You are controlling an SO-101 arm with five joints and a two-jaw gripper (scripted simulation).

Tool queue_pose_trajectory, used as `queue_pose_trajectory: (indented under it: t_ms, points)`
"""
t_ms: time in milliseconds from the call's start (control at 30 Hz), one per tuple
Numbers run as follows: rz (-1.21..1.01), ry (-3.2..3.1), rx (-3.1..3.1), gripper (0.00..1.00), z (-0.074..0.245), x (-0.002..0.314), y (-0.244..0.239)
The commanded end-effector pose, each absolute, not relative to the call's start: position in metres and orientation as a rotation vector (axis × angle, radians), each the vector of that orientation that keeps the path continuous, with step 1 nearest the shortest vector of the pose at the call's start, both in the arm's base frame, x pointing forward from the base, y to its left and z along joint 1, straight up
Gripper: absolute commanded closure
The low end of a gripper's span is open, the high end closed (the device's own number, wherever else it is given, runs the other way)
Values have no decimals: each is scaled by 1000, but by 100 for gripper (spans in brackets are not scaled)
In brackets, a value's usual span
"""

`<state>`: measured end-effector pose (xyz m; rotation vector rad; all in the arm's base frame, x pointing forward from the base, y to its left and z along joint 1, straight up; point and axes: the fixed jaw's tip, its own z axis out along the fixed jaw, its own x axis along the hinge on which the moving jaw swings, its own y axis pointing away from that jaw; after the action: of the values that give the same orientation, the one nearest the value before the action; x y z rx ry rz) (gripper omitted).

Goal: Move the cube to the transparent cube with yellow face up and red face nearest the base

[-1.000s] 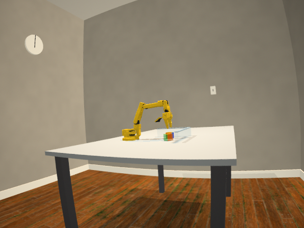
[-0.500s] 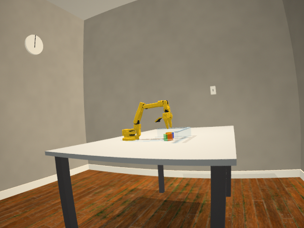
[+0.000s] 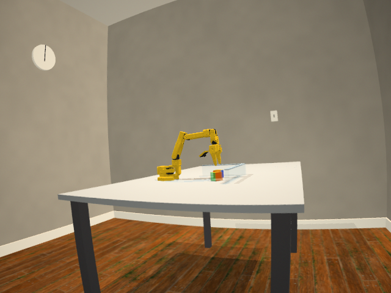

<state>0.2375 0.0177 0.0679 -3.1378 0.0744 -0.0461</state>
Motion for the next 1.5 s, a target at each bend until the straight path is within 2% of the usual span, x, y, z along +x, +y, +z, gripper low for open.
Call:
queue_pose_trajectory:
  t_ms: [0, 267, 533, 1000, 1467]
  points:
    - [-247, 74, -3110, 65, 93, 249, 19]
    - [-229, 74, -3113, 65, 91, 247, 18]
    - [-70, 75, -3134, 65, 73, 236, 17]
    - [-41, 75, -3137, 65, 43, 238, 17]
    - [-39, 75, -3137, 65, 42, 238, 17]
